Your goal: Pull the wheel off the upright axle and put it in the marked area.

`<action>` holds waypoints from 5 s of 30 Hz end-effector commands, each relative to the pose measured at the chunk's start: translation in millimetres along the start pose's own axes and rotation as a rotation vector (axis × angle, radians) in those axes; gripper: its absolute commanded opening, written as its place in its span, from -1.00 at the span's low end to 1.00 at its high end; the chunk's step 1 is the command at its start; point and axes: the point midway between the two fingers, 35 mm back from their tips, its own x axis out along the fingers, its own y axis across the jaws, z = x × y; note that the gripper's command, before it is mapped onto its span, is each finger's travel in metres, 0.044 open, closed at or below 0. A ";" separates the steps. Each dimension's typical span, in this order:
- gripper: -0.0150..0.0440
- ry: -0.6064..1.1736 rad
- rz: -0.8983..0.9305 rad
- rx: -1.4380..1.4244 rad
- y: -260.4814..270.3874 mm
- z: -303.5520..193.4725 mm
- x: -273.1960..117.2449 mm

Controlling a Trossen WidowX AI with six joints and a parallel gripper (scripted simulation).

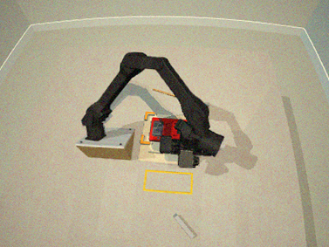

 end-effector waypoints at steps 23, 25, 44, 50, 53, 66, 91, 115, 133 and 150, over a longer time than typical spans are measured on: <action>-0.49 -0.006 0.025 0.009 0.3 2.0 -22.3; -0.49 -0.006 0.025 0.009 0.3 2.0 -22.9; -0.49 -0.009 0.024 0.017 -13.5 25.8 -53.0; -0.49 -0.014 0.023 0.017 -30.3 58.6 -55.6; -0.49 -0.015 0.023 0.017 -39.9 74.0 -56.4; -0.49 -0.013 0.023 0.011 -61.3 105.1 -53.9; -0.49 -0.009 0.024 0.010 -58.9 105.3 46.9; 0.61 -0.009 0.027 0.017 -61.2 105.4 -8.7; 1.00 -0.012 0.019 0.014 -143.5 68.9 -59.8; 1.00 -0.012 0.019 0.014 -143.5 68.9 -59.8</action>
